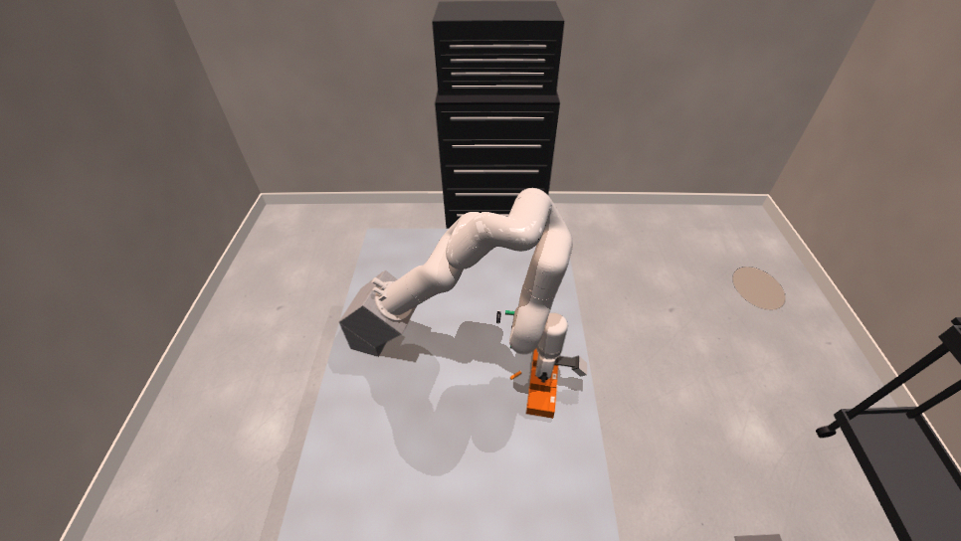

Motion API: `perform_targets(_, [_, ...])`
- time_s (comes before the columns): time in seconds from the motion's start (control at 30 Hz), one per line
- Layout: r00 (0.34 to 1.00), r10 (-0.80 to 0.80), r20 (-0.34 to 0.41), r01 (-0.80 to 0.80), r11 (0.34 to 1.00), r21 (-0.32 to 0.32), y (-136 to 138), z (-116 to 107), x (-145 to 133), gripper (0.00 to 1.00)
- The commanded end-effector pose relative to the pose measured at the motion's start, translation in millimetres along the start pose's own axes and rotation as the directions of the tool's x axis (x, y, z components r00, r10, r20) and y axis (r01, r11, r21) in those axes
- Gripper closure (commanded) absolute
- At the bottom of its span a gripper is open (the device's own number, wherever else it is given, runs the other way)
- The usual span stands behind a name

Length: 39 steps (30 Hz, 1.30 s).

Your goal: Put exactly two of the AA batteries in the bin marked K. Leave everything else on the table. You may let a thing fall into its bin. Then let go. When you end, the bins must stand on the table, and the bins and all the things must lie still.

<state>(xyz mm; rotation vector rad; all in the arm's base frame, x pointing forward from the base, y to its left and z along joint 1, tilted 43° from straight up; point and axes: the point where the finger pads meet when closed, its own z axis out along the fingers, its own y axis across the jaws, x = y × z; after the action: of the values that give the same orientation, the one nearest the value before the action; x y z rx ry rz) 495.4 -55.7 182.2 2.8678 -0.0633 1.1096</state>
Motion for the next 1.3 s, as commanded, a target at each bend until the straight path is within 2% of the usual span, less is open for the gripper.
perform_targets(0.0, [1.0, 0.0, -0.003, 0.0, 1.0, -0.007, 0, -1, 1, 0.93])
perform_targets(0.33, [1.0, 0.0, -0.003, 0.0, 1.0, -0.007, 0, 0, 1, 0.93])
perform_targets(0.7, [1.0, 0.0, -0.003, 0.0, 1.0, -0.008, -1, -12, 0, 0.93])
perform_targets(1.27, [1.0, 0.0, -0.004, 0.0, 1.0, -0.008, -1, -40, 0, 0.93])
